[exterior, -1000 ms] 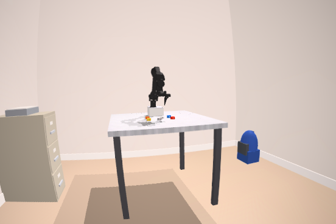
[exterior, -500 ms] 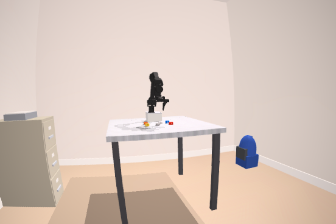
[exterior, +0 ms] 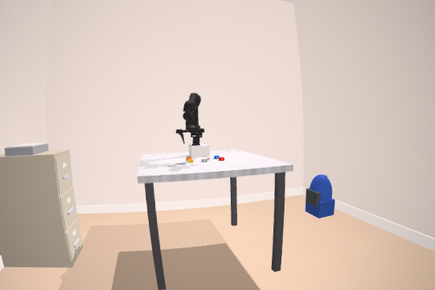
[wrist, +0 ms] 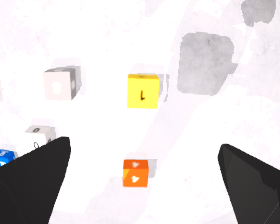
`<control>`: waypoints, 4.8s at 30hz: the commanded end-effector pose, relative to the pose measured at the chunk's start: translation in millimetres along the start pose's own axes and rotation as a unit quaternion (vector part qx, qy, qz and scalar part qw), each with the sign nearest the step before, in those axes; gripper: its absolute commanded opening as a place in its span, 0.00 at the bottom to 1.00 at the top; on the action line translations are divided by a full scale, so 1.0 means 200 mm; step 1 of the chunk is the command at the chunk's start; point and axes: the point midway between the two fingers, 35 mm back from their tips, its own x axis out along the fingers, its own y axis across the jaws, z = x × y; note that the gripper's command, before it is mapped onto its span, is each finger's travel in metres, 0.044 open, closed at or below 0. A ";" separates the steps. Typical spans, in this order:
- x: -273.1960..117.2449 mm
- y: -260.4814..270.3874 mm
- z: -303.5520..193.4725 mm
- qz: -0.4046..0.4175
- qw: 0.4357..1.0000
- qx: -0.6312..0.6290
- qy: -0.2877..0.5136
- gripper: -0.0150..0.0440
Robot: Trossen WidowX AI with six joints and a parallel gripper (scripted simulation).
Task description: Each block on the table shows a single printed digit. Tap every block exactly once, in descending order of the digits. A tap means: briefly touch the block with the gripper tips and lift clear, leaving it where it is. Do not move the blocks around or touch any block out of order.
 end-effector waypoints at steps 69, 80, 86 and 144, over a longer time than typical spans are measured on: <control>0.46 1.03 -0.67 0.012 1.000 -0.014 0.005 0.29; 0.54 1.03 -0.67 0.012 1.000 -0.014 0.005 0.29; 0.55 1.03 -0.67 0.012 1.000 -0.014 0.005 0.29; 0.47 0.51 0.02 0.007 1.000 -0.015 -0.001 0.29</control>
